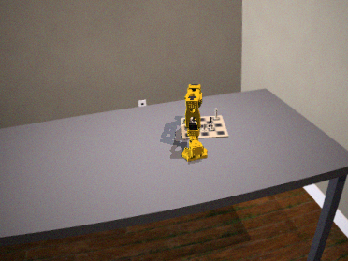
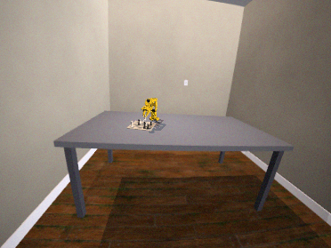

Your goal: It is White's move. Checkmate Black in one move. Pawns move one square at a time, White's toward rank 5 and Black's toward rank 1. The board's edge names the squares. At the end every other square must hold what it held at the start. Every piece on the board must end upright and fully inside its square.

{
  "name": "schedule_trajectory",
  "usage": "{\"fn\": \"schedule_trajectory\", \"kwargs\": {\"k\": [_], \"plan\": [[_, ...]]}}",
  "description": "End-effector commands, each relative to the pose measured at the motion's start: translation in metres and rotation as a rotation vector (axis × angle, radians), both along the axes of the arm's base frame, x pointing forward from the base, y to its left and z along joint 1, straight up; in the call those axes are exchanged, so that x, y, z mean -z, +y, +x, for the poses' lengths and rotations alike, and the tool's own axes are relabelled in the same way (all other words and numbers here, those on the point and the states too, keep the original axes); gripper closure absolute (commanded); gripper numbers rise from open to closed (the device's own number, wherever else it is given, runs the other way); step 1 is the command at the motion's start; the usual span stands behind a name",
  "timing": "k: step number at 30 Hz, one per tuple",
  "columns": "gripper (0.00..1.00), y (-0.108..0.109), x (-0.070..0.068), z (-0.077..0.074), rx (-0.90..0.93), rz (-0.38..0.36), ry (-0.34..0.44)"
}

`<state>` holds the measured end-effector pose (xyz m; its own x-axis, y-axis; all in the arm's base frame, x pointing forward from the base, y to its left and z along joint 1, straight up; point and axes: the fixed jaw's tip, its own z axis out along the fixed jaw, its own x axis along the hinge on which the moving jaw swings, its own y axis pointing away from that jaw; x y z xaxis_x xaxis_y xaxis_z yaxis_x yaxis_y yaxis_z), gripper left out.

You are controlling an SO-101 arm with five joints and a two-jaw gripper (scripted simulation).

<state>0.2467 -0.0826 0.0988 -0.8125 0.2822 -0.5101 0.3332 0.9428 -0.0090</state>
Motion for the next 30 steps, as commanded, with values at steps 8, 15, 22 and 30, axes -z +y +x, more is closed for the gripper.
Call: {"fn": "schedule_trajectory", "kwargs": {"k": [8, 15, 22, 30], "plan": [[1.0, 0.0072, -0.0023, 0.0022, -0.025, -0.002, -0.017], [1.0, 0.0089, -0.006, 0.0066, -0.036, -0.002, -0.017], [1.0, 0.0088, -0.006, 0.0067, -0.036, -0.002, -0.017], [1.0, 0.0082, -0.0052, 0.0083, -0.036, -0.002, -0.017]]}}
